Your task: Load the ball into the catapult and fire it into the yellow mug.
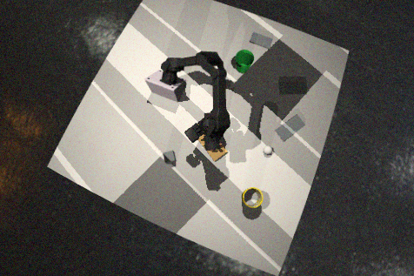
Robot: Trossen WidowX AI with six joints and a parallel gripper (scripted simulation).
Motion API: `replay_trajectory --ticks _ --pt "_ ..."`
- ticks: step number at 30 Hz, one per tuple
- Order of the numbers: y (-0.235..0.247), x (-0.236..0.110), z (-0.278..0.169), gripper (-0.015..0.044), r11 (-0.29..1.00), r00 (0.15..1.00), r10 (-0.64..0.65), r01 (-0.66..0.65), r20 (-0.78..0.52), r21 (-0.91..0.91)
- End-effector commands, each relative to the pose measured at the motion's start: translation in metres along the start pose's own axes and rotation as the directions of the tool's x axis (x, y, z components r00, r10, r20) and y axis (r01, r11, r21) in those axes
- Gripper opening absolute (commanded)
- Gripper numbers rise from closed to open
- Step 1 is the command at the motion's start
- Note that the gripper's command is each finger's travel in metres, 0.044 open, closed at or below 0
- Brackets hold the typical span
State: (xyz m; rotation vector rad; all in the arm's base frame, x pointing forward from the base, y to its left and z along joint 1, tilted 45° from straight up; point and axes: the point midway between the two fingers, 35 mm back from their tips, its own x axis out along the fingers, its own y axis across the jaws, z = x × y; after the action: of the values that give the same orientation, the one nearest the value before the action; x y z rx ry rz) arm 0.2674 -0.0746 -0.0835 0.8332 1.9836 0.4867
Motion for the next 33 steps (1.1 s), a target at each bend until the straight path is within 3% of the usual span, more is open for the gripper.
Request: replay_trajectory --ticks 1,21,28,33 --pt "-0.009 0.008 -0.009 0.0000 0.999 0.999 0.012 -0.011 -0.036 0.037" --pt "-0.009 0.036 -0.001 0.0000 0.999 0.999 0.014 -0.012 -0.037 0.036" --pt "-0.008 0.031 -0.001 0.0000 1.000 1.000 0.005 -0.004 -0.031 0.026" --pt "-0.008 0.031 -0.001 0.0131 1.000 1.000 0.005 -0.004 -0.031 0.026"
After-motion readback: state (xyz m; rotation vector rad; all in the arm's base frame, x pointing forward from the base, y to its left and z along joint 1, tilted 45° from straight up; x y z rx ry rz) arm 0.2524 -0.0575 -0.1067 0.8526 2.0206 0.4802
